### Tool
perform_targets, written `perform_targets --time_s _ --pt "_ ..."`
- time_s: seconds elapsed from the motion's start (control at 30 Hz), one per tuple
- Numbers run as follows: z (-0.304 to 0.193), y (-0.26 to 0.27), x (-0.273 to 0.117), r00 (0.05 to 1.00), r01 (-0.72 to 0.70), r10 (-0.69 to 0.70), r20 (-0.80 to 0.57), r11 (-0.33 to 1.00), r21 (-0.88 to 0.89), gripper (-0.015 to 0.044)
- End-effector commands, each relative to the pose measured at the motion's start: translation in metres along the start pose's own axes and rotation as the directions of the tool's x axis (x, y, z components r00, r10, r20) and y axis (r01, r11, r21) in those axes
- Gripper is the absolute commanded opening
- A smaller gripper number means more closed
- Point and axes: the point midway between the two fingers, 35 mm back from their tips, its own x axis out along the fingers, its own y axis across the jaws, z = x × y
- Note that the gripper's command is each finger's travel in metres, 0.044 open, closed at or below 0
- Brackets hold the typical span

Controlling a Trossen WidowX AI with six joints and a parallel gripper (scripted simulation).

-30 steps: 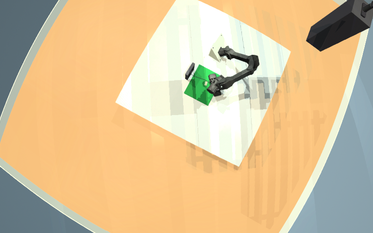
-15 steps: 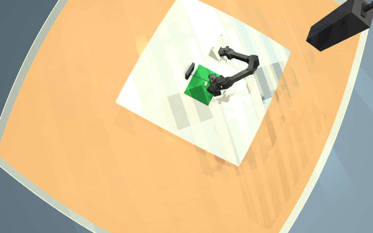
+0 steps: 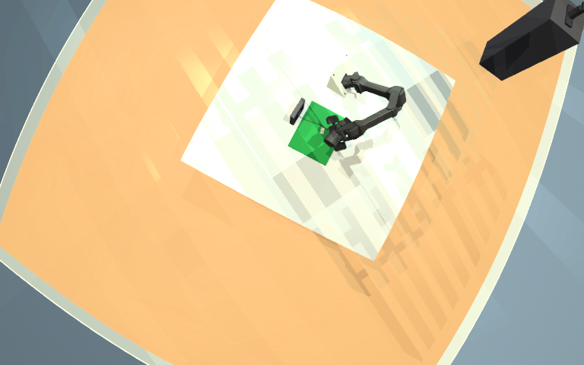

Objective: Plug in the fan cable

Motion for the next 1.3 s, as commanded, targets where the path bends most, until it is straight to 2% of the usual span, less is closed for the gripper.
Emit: perform_targets --time_s 0.0,0.03,0.1,0.2,0.43,0.83,1.27 --pt "0.0 0.0 0.0 1.0 0.0 0.0 0.0 1.0 -0.001 0.0056" --pt "0.0 0.0 0.0 1.0 0.0 0.0 0.0 1.0 -0.001 0.005" --pt "-0.001 0.0 -0.011 1.0 0.0 0.0 0.0 1.0 0.001 0.0" --pt "-0.001 0.0 -0.047 1.0 0.001 -0.001 0.002 1.0 0.006 0.0" --pt "-0.002 0.001 -0.049 1.0 0.001 -0.001 0.002 1.0 0.029 0.0" --pt "-0.012 0.01 -0.048 1.0 -0.001 0.0 0.0 0.907 0.422 0.0" --pt "-0.022 0.021 -0.048 1.0 0.0 0.001 -0.001 0.635 0.772 0.0"
